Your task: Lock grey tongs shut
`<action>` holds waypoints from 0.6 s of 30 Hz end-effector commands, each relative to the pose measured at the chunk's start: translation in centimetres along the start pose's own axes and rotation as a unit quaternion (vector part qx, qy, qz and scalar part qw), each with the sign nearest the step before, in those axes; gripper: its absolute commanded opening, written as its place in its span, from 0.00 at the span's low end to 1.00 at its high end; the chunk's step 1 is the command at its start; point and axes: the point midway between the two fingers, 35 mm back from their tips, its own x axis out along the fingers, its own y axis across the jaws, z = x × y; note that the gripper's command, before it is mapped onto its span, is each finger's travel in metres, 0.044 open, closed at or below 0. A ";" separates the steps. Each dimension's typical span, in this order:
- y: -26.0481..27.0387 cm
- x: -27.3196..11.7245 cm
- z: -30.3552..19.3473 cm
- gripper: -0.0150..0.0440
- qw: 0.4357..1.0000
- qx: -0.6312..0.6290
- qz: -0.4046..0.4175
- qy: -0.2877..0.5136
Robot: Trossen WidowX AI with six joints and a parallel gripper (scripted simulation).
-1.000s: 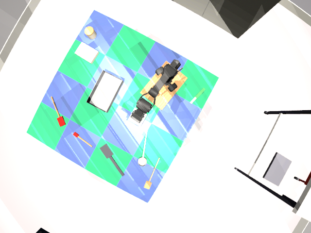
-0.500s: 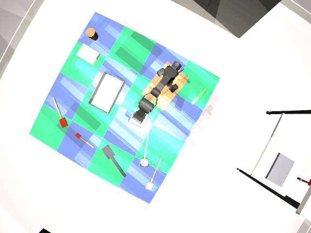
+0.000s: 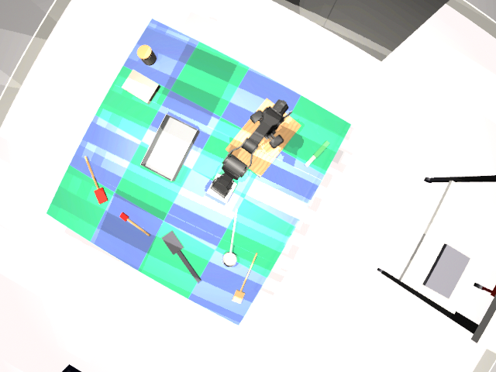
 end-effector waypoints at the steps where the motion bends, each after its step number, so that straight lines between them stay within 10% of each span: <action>1: 0.1 0.9 -0.2 0.00 1.000 -0.002 0.002 0.003; 18: 0.0 3.6 -0.4 0.00 1.000 -0.002 0.002 0.003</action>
